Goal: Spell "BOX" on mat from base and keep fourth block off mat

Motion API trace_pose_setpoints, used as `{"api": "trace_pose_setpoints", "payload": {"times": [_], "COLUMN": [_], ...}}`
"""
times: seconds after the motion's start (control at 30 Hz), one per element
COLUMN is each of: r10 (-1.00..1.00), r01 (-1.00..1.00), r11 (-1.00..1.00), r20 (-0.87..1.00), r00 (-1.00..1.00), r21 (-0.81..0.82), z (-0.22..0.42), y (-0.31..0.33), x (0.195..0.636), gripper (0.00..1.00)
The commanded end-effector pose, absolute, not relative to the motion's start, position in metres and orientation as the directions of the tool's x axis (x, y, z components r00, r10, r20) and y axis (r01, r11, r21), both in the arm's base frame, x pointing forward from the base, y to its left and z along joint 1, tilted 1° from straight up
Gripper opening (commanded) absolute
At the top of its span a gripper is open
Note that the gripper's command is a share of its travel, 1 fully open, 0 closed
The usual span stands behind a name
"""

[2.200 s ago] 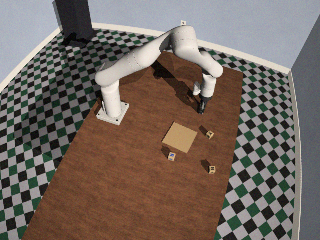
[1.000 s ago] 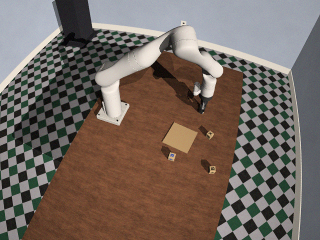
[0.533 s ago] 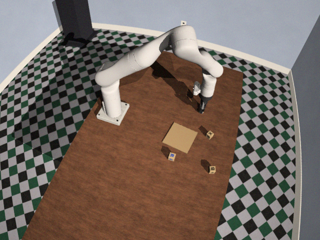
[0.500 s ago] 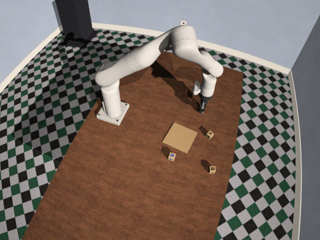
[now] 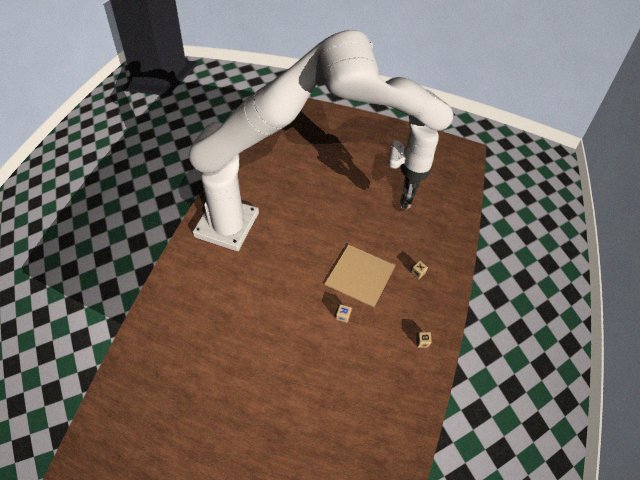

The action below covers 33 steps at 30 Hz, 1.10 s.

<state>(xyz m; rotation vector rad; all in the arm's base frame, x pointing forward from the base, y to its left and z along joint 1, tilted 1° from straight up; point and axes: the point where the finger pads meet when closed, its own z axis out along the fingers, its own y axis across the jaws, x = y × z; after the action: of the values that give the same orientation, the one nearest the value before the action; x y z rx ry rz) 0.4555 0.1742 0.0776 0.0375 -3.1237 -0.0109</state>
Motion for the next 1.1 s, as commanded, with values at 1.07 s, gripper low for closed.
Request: {"api": "trace_pose_setpoints", "payload": {"times": [1.07], "r10": [0.064], "r01": [0.064], "r11": [0.998], "r20": [0.001], "r00": [-0.998], "r21": [0.008], "z": [0.0969], "y": [0.172], "x": [0.461], "gripper": [0.26]}}
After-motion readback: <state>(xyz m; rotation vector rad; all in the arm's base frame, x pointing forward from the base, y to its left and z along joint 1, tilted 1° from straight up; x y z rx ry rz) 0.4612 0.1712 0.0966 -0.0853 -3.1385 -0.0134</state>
